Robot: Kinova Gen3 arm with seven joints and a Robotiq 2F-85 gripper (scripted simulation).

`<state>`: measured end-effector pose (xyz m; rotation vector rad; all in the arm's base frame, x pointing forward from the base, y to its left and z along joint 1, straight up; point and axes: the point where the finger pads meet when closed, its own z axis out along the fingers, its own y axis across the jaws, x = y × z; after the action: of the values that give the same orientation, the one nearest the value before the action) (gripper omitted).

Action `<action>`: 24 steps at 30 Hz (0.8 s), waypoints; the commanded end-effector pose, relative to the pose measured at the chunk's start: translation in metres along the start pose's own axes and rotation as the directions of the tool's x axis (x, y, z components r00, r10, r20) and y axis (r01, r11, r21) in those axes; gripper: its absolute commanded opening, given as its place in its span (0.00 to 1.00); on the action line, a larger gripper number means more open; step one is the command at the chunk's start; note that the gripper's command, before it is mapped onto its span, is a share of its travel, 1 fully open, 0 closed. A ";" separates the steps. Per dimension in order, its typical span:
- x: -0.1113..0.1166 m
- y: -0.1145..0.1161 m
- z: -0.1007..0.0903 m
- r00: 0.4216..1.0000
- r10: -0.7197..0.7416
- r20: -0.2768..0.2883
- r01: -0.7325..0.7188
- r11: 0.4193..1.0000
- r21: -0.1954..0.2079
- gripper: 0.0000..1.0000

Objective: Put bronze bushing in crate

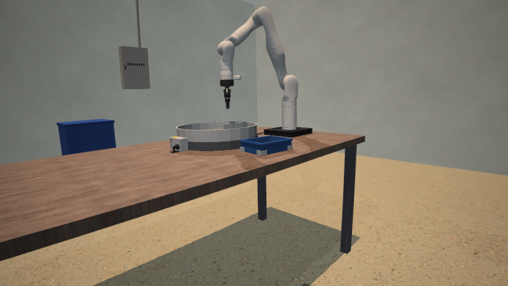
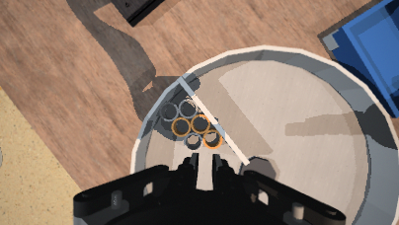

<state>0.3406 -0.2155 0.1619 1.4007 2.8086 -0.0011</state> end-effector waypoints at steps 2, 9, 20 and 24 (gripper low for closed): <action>0.001 -0.003 0.002 0.992 0.128 0.001 -0.128 0.992 0.001 0.16; 0.001 -0.005 0.004 0.975 0.223 0.001 -0.223 0.975 0.000 0.16; 0.002 -0.009 0.009 0.914 0.406 0.001 -0.406 0.914 0.000 0.16; 0.003 -0.011 0.010 0.893 0.450 0.001 -0.450 0.893 0.000 0.16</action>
<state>0.3293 -0.2221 0.1520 2.0185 2.4031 -0.0012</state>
